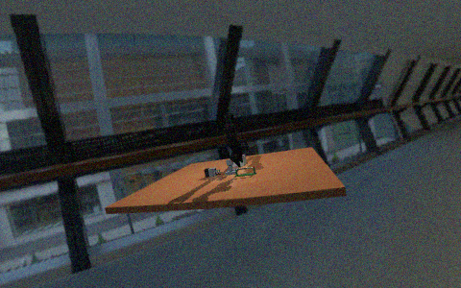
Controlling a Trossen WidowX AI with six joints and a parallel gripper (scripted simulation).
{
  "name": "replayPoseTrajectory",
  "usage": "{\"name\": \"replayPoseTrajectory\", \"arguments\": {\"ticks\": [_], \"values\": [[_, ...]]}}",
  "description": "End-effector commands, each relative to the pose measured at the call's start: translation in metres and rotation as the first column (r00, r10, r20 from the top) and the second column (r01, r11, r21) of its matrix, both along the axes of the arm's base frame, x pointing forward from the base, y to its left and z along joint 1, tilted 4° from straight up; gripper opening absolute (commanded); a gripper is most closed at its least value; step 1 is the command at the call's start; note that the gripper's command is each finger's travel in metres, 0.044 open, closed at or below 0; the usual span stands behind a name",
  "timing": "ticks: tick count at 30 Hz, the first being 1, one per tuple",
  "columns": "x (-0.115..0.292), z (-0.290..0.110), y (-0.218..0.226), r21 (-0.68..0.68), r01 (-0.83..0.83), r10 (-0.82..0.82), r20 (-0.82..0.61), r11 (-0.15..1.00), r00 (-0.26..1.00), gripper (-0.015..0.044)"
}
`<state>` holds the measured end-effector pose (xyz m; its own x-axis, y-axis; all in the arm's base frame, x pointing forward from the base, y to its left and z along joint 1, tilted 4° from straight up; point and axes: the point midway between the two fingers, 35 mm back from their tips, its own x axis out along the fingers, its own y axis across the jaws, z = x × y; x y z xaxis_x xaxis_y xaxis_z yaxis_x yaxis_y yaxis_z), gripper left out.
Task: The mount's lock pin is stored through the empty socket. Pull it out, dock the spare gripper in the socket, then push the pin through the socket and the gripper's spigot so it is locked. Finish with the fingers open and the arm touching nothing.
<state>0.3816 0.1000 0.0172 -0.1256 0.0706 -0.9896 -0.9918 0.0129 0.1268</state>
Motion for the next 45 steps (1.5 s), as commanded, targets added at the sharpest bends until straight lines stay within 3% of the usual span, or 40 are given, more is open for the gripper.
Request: {"name": "replayPoseTrajectory", "arguments": {"ticks": [1,21,32,36,38,40,42,45], "values": [[0.0,0.01,0.001,0.0,0.0,0.0,0.002,1.0,1.0,0.044],[-0.003,0.034,0.001,-0.007,-0.005,0.005,-0.032,1.0,0.999,0.044],[-0.003,0.093,0.005,-0.007,-0.005,0.005,-0.032,1.0,0.999,0.044],[-0.002,0.085,0.003,-0.008,0.004,-0.005,-0.034,1.0,0.999,0.044],[0.0,0.085,-0.008,-0.014,0.111,-0.111,-0.046,0.994,0.993,0.044],[0.001,0.084,-0.03,-0.029,0.318,-0.32,-0.07,0.948,0.945,0.044],[0.0,0.084,-0.058,-0.057,0.56,-0.563,-0.099,0.826,0.821,0.044],[-0.004,0.083,-0.1,-0.117,0.836,-0.843,-0.133,0.536,0.522,0.044]]}}
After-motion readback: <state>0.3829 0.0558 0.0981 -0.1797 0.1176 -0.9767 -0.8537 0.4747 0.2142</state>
